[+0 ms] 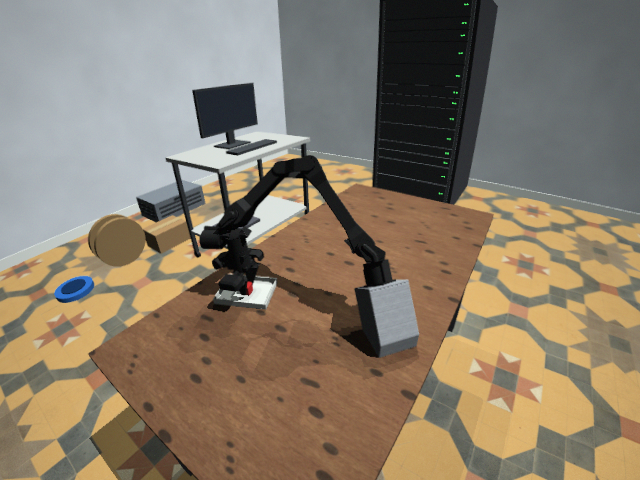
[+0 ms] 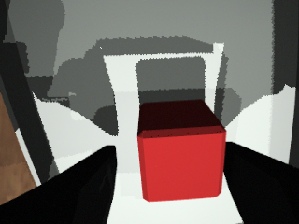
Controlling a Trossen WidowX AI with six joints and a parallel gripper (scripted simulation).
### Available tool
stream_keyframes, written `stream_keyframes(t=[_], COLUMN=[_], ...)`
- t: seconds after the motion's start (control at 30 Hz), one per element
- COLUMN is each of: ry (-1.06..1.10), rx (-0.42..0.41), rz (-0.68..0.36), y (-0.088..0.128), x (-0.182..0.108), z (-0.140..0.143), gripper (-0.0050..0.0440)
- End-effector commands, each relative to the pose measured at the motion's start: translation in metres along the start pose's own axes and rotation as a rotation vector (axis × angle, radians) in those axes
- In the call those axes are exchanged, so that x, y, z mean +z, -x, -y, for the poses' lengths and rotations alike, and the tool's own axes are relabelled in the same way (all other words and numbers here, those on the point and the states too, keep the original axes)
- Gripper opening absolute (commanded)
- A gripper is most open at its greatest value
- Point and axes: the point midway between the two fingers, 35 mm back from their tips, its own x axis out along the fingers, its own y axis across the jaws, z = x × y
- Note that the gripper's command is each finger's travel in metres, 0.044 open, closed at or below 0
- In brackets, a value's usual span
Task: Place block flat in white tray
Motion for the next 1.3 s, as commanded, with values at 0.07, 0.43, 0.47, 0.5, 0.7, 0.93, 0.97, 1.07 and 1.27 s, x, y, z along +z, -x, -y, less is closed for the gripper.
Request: stream_keyframes(t=[0.07, 0.43, 0.47, 0.5, 0.7, 0.93, 0.97, 1.07, 1.27], ry=[-0.019, -0.019, -0.019, -0.019, -0.019, -0.019, -0.019, -0.019, -0.019], rx=[0.005, 0.005, 0.005, 0.005, 0.005, 0.005, 0.005, 0.005, 0.005], rz=[0.035, 0.035, 0.035, 0.035, 0.035, 0.035, 0.035, 0.035, 0.035], y=[0.026, 0.049, 0.051, 0.052, 0.055, 0.055, 0.055, 0.055, 0.055], x=[0.008, 0.007, 0.007, 0.007, 0.007, 0.007, 0.007, 0.007, 0.007], z=[0.004, 0.004, 0.004, 0.004, 0.004, 0.004, 0.004, 0.004, 0.004], gripper=[0.0232, 0.0232, 0.0232, 0.0232, 0.0232, 0.0232, 0.0232, 0.0232, 0.0232])
